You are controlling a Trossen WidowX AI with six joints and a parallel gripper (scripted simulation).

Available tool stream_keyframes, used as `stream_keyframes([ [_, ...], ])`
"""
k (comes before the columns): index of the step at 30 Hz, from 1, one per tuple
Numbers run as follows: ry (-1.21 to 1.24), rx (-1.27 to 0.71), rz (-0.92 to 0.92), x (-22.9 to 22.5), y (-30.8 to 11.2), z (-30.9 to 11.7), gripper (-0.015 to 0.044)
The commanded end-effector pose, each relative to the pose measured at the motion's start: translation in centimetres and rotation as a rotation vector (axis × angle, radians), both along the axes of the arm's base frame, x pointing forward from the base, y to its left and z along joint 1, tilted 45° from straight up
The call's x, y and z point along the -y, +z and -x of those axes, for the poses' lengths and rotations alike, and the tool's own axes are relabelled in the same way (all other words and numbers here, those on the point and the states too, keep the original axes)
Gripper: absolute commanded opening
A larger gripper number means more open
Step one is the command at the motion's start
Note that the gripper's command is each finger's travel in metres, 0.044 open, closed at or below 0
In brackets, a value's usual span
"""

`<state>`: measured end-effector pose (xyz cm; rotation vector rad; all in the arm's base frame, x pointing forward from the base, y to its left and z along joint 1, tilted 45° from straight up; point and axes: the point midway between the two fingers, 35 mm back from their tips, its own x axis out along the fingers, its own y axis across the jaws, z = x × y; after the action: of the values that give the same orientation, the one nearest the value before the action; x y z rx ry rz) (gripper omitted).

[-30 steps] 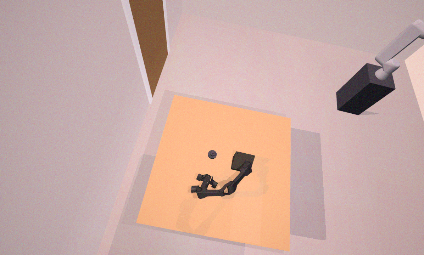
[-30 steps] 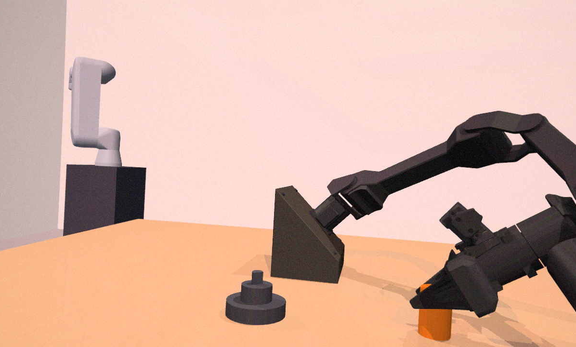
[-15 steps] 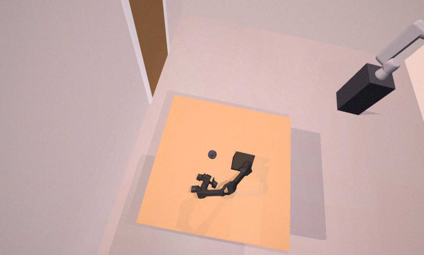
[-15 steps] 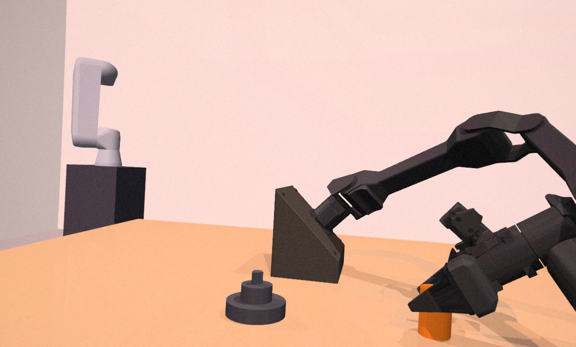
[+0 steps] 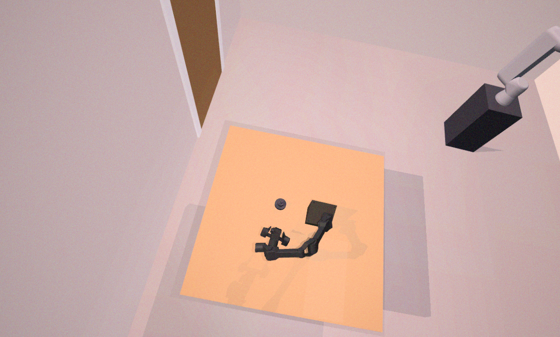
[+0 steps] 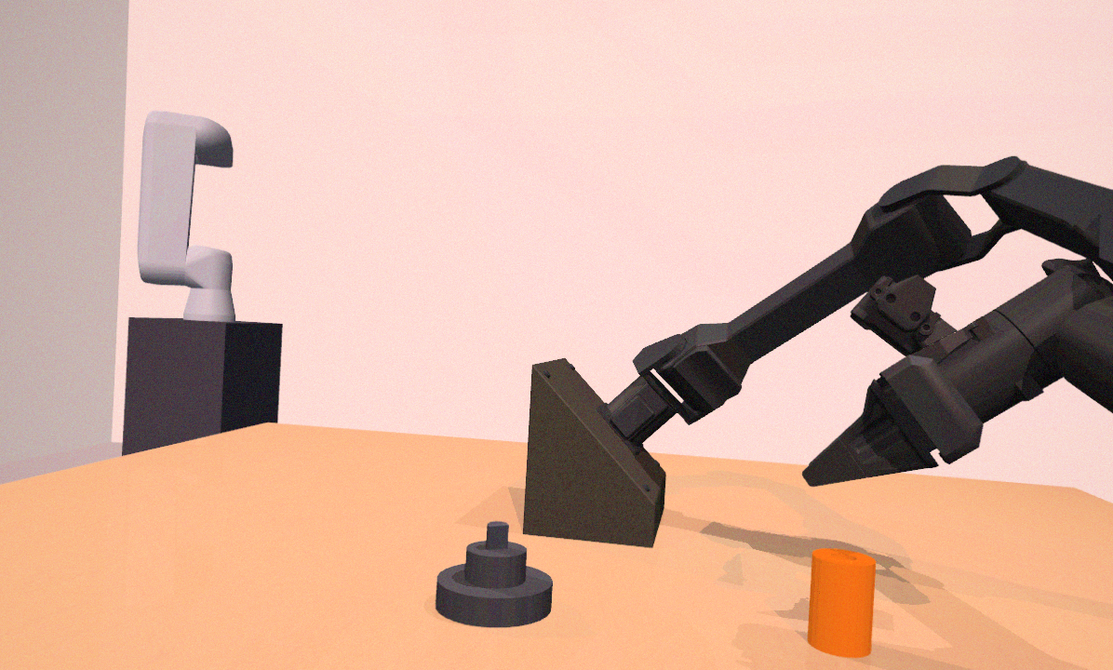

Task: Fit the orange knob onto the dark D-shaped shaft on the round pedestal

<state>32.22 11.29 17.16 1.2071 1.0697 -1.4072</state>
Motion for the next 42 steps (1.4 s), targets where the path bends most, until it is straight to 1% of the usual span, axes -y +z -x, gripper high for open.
stream_keyframes([
  [1, 0.021, 0.008, -0.001, 0.7, 0.6, 0.5, 0.044],
  [6, 0.021, 0.008, -0.001, 0.7, 0.6, 0.5, 0.044],
  [8, 0.01, -0.012, -0.063, 0.7, 0.3, 0.6, 0.044],
  [12, -0.046, -0.064, -0.445, 1.0, -0.2, 0.8, 0.044],
  [15, -0.08, -0.022, -0.751, 1.5, 0.8, 0.3, 0.044],
  [17, -0.091, 0.02, -0.882, 1.9, 1.5, 0.0, 0.044],
  [31, -0.077, 0.031, -0.899, 2.0, 1.6, 0.0, 0.044],
  [33, 0.043, 0.072, -0.902, 2.0, 1.6, 0.0, 0.044],
  [42, 0.889, 0.358, -0.855, 2.0, 1.6, 0.0, 0.044],
])
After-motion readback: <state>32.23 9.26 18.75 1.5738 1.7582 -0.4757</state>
